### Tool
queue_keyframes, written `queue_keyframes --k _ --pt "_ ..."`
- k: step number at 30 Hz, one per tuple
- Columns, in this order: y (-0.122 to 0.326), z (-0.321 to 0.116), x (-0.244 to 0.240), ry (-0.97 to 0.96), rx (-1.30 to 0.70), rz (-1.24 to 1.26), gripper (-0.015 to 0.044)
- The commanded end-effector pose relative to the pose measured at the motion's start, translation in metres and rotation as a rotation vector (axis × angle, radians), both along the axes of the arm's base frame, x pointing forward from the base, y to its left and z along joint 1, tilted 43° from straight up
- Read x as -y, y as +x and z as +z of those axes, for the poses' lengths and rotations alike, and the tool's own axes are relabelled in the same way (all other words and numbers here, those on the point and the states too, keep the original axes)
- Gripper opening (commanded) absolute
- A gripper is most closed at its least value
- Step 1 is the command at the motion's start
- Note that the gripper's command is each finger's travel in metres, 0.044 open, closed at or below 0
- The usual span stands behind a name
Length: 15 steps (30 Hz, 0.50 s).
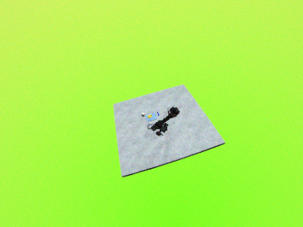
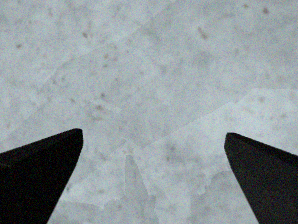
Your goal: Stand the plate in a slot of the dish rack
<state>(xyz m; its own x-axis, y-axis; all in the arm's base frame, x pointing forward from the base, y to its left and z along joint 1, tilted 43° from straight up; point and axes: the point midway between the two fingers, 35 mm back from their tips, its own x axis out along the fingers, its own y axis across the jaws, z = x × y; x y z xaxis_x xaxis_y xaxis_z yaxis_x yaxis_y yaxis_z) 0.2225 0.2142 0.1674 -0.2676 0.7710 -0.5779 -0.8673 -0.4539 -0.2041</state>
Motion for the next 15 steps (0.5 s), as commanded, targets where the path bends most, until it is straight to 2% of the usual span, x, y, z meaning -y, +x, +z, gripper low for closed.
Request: queue_keyframes --k 1,15 --pt "0.017 -0.007 0.01 -0.042 -0.056 -0.074 0.04" --pt "0.083 -0.038 0.079 -0.189 -0.331 -0.45 0.04"
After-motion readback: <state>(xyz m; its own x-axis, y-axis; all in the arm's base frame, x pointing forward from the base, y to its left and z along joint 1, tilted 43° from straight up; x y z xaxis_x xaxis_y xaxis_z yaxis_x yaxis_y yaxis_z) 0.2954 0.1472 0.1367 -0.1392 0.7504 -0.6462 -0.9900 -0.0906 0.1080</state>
